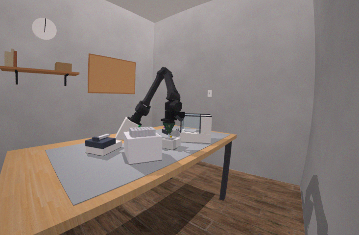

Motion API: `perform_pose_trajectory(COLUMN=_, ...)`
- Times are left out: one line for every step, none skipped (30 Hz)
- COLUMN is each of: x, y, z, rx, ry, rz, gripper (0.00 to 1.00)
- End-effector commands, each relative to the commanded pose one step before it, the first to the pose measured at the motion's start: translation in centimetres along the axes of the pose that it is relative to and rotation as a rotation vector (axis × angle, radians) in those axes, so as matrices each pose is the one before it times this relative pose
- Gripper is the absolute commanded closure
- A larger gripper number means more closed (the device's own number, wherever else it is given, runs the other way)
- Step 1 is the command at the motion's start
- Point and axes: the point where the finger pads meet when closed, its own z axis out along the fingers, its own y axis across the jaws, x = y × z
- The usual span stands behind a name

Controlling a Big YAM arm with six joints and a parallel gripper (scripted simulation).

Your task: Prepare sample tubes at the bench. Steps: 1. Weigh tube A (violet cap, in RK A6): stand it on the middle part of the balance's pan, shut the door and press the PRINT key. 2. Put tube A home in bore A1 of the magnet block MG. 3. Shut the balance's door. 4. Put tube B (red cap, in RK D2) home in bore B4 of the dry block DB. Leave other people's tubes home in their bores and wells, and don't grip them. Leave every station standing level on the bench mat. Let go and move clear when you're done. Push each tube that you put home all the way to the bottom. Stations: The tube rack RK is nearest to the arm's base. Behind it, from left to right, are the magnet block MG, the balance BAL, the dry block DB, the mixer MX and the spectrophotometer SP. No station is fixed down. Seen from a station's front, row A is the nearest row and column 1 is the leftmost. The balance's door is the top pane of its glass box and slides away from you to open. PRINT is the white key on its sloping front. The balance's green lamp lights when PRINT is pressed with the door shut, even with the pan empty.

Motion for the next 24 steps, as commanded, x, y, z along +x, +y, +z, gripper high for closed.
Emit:
perform_pose_trajectory(x=-0.382, y=0.083, z=0.932, rx=-0.0006, ry=0.00139, rz=-0.0025, gripper=0.91)
perform_pose_trajectory(x=0.134, y=0.013, z=0.118, rx=-0.00084, ry=0.00224, rz=0.00132, gripper=0.91)
perform_pose_trajectory(x=0.0, y=0.0, z=0.0, rx=0.0, ry=0.0, rz=0.0, gripper=0.91)
perform_pose_trajectory(x=0.0, y=0.0, z=0.0, rx=0.0, ry=0.0, rz=0.0, gripper=0.91)
perform_pose_trajectory(x=0.203, y=-0.295, z=-0.032, rx=0.0017, ry=-0.00071, rz=0.00857, gripper=0.91)
perform_pose_trajectory(x=-0.009, y=0.056, z=0.078, rx=-0.00062, ry=0.00052, rz=-0.00127, gripper=0.91)
perform_pose_trajectory(x=-0.136, y=0.103, z=0.051, rx=-0.00016, ry=-0.00068, rz=-0.00383, gripper=0.91)
perform_pose_trajectory(x=-0.351, y=-0.034, z=-0.173, rx=0.00214, ry=-0.00575, rz=-0.00339, gripper=0.91)
perform_pose_trajectory(x=-0.08, y=-0.032, z=-0.052, rx=0.00074, ry=-0.00157, rz=-0.00122, gripper=0.91)
perform_pose_trajectory(x=-0.05, y=-0.029, z=-0.047, rx=0.0005, ry=-0.00109, rz=-0.00158, gripper=0.91)
perform_pose_trajectory(x=-0.012, y=0.007, z=0.0, rx=0.0, ry=-0.00007, rz=-0.00024, gripper=0.91)
perform_pose_trajectory(x=-0.481, y=-0.109, z=-1.043, rx=0.00752, ry=-0.01682, rz=-0.00655, gripper=0.91)
perform_pose_trajectory(x=-0.002, y=0.001, z=0.0, rx=0.0, ry=0.0, rz=0.0, gripper=0.91)
perform_pose_trajectory(x=-0.002, y=0.001, z=0.0, rx=0.0, ry=0.0, rz=0.0, gripper=0.91)
perform_pose_trajectory(x=-0.001, y=0.001, z=0.0, rx=0.0, ry=0.0, rz=0.0, gripper=0.91)
perform_pose_trajectory(x=-0.002, y=0.001, z=0.0, rx=0.0, ry=0.0, rz=0.0, gripper=0.91)
perform_pose_trajectory(x=-0.002, y=0.001, z=0.0, rx=0.0, ry=0.0, rz=0.0, gripper=0.91)
perform_pose_trajectory(x=-0.002, y=0.001, z=0.0, rx=0.0, ry=0.0, rz=0.0, gripper=0.91)
perform_pose_trajectory(x=-0.002, y=0.001, z=0.0, rx=0.0, ry=0.0, rz=0.0, gripper=0.91)
perform_pose_trajectory(x=0.0, y=0.0, z=0.0, rx=0.0, ry=0.0, rz=0.0, gripper=0.91)
perform_pose_trajectory(x=0.0, y=0.0, z=0.0, rx=0.0, ry=0.0, rz=0.0, gripper=0.91)
perform_pose_trajectory(x=-0.002, y=0.001, z=0.0, rx=0.0, ry=0.0, rz=0.0, gripper=0.91)
perform_pose_trajectory(x=-0.002, y=0.001, z=0.0, rx=0.0, ry=0.0, rz=0.0, gripper=0.91)
perform_pose_trajectory(x=-0.002, y=0.001, z=0.0, rx=0.0, ry=0.0, rz=0.0, gripper=0.91)
